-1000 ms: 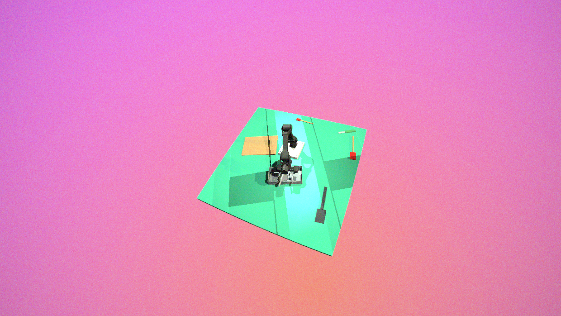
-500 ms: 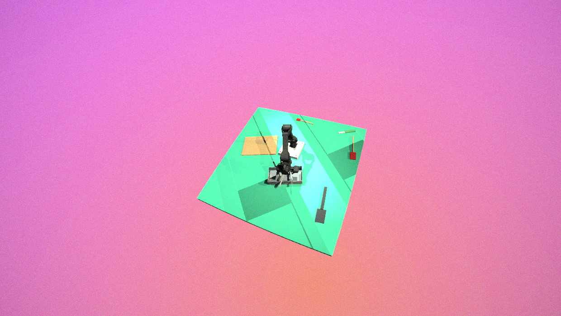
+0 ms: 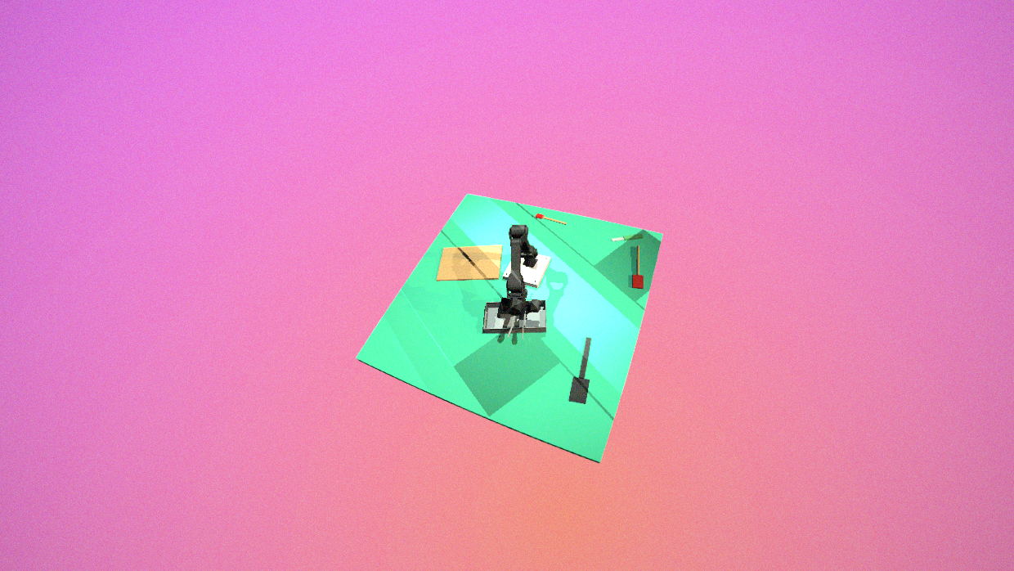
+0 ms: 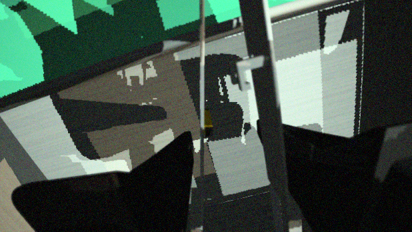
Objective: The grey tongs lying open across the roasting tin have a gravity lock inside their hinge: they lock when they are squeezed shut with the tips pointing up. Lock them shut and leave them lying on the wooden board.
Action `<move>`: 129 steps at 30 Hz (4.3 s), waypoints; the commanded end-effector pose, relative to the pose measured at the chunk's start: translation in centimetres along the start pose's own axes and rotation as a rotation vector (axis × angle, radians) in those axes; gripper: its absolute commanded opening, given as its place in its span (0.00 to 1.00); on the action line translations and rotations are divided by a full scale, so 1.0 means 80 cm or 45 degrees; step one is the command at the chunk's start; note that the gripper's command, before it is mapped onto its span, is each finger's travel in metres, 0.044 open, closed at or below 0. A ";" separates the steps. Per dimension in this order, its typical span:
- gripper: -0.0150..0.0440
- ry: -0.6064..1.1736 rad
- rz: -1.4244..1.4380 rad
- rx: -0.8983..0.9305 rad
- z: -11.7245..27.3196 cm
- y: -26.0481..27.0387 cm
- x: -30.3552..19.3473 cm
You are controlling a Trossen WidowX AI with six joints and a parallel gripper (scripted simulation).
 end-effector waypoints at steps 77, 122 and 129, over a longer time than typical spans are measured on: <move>0.00 0.012 -0.407 0.035 0.162 0.133 0.039; 0.00 0.027 -1.729 0.086 0.166 0.291 0.169; 0.00 0.039 -2.083 0.082 0.167 0.300 0.180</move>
Point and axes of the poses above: the point midway between the two fingers, 35 mm back from their tips, its own z axis back along the fingers, its own y axis across the jaws, x = y × z, the point moved 5 cm from there along z, back along the fingers, and after that the axes turned 7 degrees about z, right-handed, at the moved point
